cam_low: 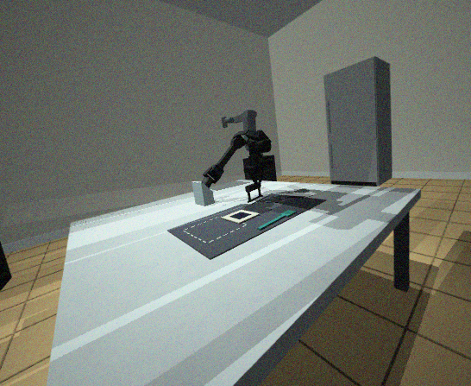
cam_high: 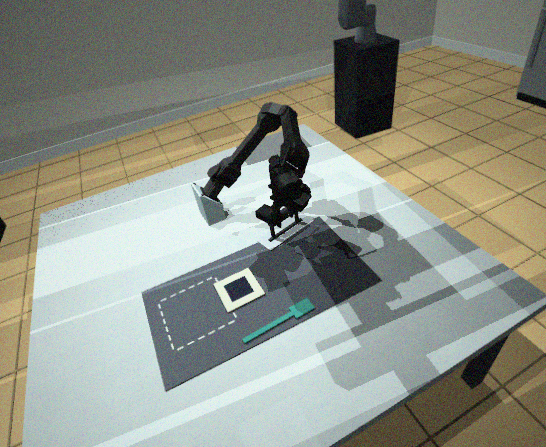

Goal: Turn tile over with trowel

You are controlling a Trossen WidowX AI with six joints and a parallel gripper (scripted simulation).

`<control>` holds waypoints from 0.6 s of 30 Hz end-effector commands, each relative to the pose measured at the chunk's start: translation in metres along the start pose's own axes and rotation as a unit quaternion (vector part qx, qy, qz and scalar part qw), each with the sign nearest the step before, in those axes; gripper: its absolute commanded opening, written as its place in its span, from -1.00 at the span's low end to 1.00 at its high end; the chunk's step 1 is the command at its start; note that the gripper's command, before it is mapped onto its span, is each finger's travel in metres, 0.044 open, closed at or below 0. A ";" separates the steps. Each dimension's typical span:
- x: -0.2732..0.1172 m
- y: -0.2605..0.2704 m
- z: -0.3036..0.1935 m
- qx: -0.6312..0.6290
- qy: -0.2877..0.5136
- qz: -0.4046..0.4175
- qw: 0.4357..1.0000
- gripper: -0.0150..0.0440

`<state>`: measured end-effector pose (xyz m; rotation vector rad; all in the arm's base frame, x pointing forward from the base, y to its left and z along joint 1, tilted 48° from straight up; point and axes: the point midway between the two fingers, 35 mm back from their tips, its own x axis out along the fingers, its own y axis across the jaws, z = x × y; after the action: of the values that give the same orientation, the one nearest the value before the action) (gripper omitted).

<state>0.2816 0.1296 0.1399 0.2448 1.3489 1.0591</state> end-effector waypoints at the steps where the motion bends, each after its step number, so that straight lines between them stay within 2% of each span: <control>1: -0.002 0.006 -0.005 0.077 -0.001 0.001 0.997 0.42; 18: -0.006 0.024 -0.022 0.361 -0.001 0.002 0.932 0.42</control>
<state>0.2582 0.1289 0.1522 0.6992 1.6476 0.6132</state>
